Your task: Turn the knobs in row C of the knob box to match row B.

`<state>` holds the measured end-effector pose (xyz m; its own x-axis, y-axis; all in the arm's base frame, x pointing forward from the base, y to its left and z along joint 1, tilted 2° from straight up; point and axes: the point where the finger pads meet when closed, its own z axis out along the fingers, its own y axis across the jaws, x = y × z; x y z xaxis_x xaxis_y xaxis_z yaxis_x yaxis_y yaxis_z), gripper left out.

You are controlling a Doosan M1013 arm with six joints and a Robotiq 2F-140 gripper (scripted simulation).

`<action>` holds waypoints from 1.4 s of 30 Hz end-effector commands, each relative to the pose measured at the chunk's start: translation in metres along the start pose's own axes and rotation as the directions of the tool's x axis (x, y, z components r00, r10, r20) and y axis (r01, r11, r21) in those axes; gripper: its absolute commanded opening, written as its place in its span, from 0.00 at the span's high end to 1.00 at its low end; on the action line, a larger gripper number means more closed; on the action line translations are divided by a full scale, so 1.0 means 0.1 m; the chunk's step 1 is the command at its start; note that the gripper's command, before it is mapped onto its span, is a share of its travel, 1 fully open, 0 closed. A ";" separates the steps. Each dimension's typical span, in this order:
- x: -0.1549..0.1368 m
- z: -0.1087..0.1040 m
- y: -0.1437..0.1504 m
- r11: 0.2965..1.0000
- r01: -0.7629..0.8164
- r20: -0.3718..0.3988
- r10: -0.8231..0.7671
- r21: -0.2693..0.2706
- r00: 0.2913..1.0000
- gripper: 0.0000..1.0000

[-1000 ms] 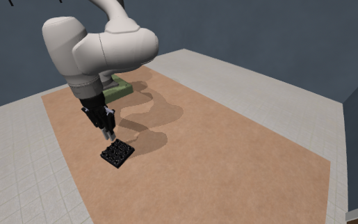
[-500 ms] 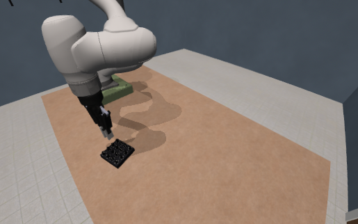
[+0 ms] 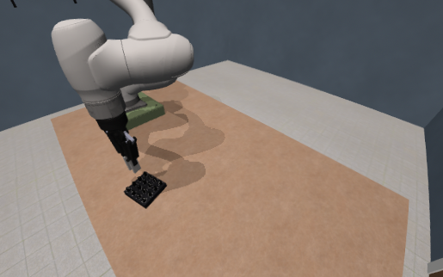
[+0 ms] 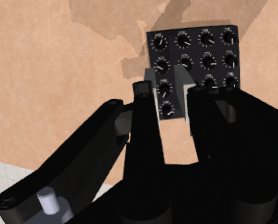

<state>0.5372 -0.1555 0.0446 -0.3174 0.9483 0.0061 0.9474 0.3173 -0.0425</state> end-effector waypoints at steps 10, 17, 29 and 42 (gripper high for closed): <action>0.00 0.00 0.00 1.000 0.000 0.000 0.000 0.000 1.000 0.88; 0.00 0.00 0.00 1.000 0.000 0.000 0.000 0.000 1.000 0.88; 0.00 0.03 0.00 1.000 0.000 0.000 0.000 0.000 1.000 0.88; 0.00 0.17 0.00 1.000 0.000 0.000 0.000 0.000 1.000 0.88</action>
<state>0.5366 -0.1555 0.0301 -0.3171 0.9484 0.0059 0.9474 0.3171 -0.0428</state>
